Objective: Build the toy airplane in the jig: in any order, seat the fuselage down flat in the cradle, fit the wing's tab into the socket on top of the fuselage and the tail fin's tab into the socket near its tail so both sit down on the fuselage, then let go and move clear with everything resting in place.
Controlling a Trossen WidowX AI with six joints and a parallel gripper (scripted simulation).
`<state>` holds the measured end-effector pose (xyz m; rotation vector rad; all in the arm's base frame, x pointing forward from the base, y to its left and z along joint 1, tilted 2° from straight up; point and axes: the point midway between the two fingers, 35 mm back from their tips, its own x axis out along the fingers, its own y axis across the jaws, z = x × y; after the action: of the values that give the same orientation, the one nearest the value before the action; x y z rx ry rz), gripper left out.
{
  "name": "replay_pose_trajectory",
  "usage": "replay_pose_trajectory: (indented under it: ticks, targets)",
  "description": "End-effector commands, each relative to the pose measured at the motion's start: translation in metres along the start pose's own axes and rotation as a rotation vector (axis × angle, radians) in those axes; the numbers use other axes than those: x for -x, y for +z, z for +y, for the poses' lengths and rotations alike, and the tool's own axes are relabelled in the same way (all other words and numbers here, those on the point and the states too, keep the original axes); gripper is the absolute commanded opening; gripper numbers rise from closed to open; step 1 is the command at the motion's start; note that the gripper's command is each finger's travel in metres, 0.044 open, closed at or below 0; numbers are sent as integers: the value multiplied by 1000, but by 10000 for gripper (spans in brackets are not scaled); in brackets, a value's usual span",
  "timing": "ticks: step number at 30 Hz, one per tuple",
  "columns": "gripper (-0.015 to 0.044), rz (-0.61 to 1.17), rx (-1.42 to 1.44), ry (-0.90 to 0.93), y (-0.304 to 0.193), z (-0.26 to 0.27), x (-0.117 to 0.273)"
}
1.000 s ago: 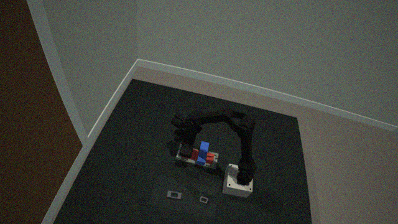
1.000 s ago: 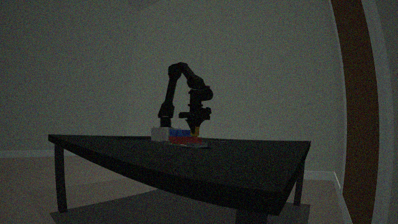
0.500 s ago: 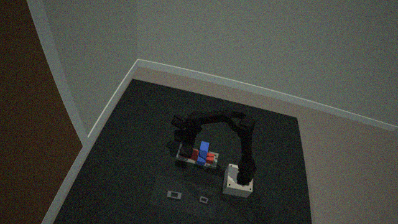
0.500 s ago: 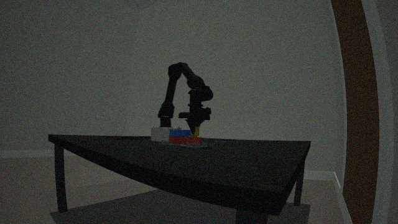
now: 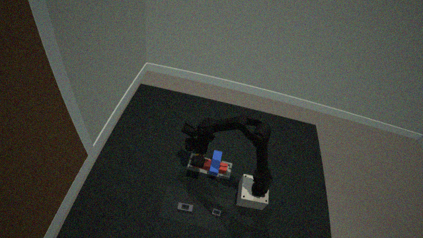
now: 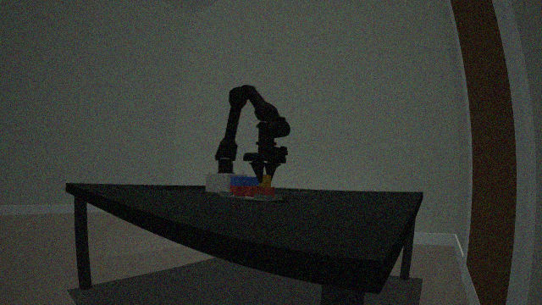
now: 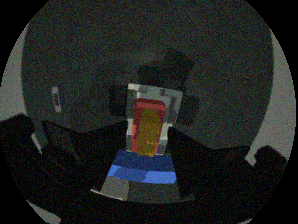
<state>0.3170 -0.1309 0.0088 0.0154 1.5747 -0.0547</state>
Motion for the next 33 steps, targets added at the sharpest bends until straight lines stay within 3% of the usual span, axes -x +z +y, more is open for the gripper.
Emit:
replay_pose_trajectory:
  ticks: [1,5,7,33]
  targets:
    - [260,-1,1,-1,2,-1,12]
    - [260,0,4,-2,2,0,79]
    - [260,0,4,-2,0,0,92]
    - [260,0,4,-2,4,0,92]
